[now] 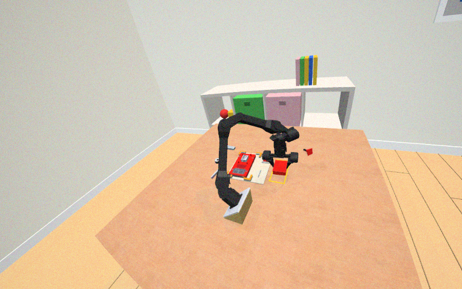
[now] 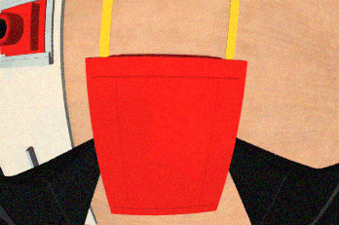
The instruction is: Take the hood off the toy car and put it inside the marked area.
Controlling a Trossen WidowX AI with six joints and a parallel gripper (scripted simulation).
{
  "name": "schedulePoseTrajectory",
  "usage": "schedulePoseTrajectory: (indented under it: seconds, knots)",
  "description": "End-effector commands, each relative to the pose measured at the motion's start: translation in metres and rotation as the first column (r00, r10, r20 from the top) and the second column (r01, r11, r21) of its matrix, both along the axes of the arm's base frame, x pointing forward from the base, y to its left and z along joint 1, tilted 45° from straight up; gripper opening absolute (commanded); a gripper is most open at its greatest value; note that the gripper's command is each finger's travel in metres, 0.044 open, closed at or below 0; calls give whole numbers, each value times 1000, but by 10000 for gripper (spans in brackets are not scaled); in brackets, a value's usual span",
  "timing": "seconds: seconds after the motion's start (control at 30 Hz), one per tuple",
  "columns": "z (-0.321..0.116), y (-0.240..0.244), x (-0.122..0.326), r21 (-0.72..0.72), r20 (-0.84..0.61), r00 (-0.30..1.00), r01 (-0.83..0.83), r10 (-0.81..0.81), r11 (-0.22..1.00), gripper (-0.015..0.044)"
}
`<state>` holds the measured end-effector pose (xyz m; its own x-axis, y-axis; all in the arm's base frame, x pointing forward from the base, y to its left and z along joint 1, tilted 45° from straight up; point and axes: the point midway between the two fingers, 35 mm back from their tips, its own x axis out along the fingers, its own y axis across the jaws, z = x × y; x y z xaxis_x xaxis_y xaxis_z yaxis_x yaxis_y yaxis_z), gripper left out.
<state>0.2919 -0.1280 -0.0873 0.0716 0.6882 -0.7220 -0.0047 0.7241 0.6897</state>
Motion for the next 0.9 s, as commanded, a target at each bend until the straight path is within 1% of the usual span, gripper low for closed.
schedulePoseTrajectory:
  seconds: [0.0, 0.67, 0.87]
  knots:
    - [-2, 2, 1, 5, 0, 1000, 7, -7, 1000, 0]
    - [-8, 8, 1, 5, 0, 1000, 7, -7, 1000, 0]
    - [-7, 7, 1, 0, 0, 1000, 0, 0, 1000, 157]
